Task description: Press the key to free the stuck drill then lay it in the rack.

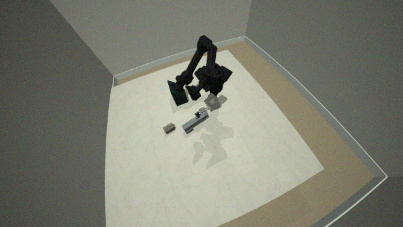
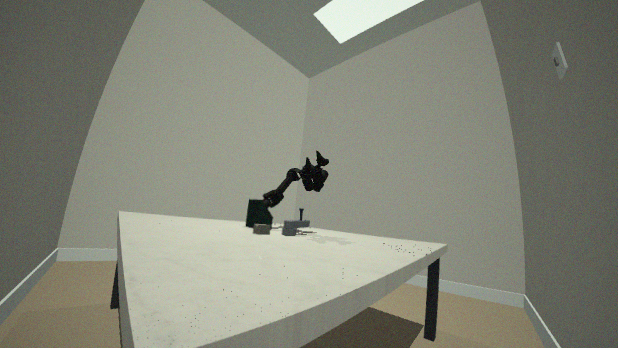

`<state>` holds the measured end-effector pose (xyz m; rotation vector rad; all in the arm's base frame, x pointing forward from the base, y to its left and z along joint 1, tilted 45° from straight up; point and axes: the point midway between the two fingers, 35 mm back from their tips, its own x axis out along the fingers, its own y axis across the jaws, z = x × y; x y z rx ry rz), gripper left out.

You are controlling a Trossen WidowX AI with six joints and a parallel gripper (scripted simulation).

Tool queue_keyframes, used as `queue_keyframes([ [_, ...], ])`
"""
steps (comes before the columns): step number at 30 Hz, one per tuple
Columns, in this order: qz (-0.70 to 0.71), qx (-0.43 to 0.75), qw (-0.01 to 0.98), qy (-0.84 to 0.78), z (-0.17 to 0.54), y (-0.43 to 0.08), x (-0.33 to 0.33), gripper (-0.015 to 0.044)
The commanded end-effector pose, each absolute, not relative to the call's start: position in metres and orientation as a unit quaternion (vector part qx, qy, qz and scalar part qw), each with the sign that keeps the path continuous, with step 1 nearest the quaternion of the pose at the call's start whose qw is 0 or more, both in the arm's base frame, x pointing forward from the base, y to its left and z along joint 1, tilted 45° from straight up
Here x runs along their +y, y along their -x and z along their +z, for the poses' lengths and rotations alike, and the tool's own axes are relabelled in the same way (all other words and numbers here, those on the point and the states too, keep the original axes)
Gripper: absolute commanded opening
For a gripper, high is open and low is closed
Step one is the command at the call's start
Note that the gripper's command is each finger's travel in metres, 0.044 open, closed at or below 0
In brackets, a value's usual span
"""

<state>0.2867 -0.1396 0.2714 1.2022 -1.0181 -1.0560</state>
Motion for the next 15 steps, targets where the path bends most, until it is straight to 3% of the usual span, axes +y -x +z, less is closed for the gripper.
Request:
queue_keyframes([
  [1, -0.452, -0.436, 0.583, -0.515, 0.271, -0.287, -0.14, 0.0374],
  [9, -0.451, -0.432, 0.587, -0.515, 0.271, -0.289, -0.14, 0.0164],
  [15, -0.417, -0.251, 0.676, -0.553, 0.223, -0.357, -0.143, 0.0006],
])
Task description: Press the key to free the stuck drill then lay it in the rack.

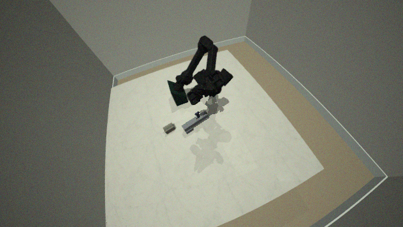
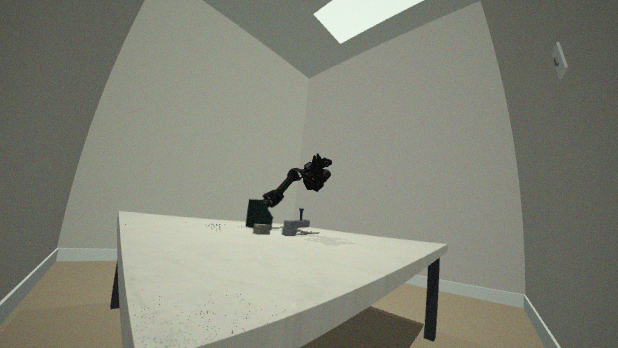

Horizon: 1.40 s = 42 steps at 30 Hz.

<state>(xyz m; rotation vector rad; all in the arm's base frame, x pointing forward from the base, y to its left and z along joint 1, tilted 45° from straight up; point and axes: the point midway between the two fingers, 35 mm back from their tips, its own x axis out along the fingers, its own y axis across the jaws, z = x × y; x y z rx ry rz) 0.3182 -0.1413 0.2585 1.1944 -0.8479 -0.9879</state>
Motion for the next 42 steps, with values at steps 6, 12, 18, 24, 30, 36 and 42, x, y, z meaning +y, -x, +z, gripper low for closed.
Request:
queue_keyframes([
  [6, -0.428, -0.069, 0.655, -0.619, 0.157, -0.381, -0.134, 0.0],
  [12, -0.456, 0.054, 0.582, -0.671, 0.112, -0.376, -0.12, 0.0],
  [18, -0.497, 0.169, 0.456, -0.718, 0.074, -0.354, -0.098, 0.0],
  [24, -0.545, 0.262, 0.277, -0.746, 0.055, -0.321, -0.068, 0.0],
  [30, -0.587, 0.319, 0.062, -0.741, 0.061, -0.29, -0.036, 0.0],
  [36, -0.608, 0.337, -0.143, -0.704, 0.085, -0.272, -0.011, 0.0],
  [42, -0.611, 0.336, -0.197, -0.689, 0.094, -0.269, -0.006, 0.0],
])
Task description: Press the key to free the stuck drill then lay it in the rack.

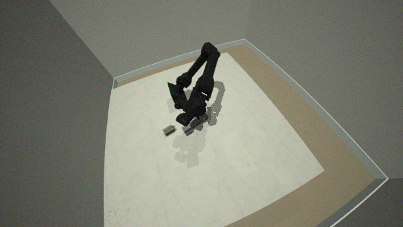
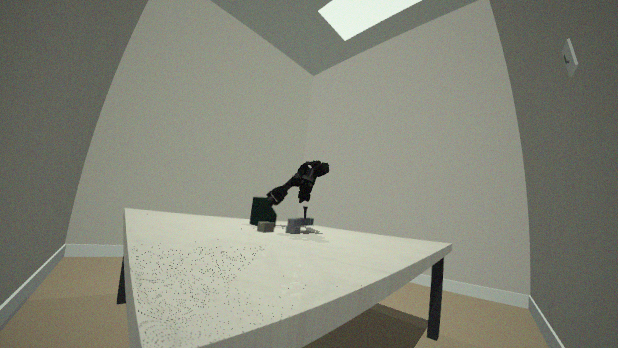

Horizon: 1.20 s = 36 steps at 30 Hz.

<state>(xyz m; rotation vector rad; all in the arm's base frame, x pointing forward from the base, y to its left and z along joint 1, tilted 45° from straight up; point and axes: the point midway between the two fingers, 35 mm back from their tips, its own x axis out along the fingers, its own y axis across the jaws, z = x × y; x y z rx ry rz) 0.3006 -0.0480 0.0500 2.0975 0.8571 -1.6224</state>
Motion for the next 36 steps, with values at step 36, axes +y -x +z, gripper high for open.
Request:
queue_keyframes([
  [36, -0.611, 0.336, -0.197, -0.689, 0.083, -0.27, 0.005, 0.0],
])
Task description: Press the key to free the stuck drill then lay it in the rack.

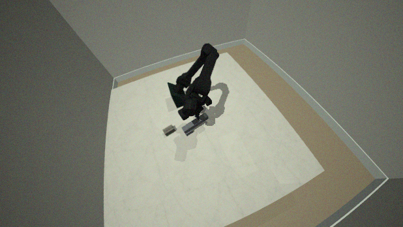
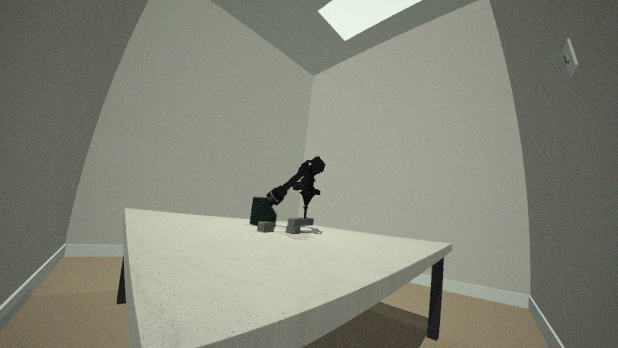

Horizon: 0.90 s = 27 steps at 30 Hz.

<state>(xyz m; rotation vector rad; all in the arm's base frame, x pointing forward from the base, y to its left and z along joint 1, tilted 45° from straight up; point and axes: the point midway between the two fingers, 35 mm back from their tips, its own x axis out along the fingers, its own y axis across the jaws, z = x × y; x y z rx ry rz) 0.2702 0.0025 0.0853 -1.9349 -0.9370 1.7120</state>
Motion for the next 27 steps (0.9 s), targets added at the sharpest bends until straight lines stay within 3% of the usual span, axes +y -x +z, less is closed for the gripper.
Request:
queue_keyframes([
  [1, 0.611, -0.336, 0.197, 0.689, 0.0829, -0.27, 0.0055, 0.0],
  [27, 0.611, -0.336, 0.197, 0.689, 0.0764, -0.2669, 0.0112, 0.0],
])
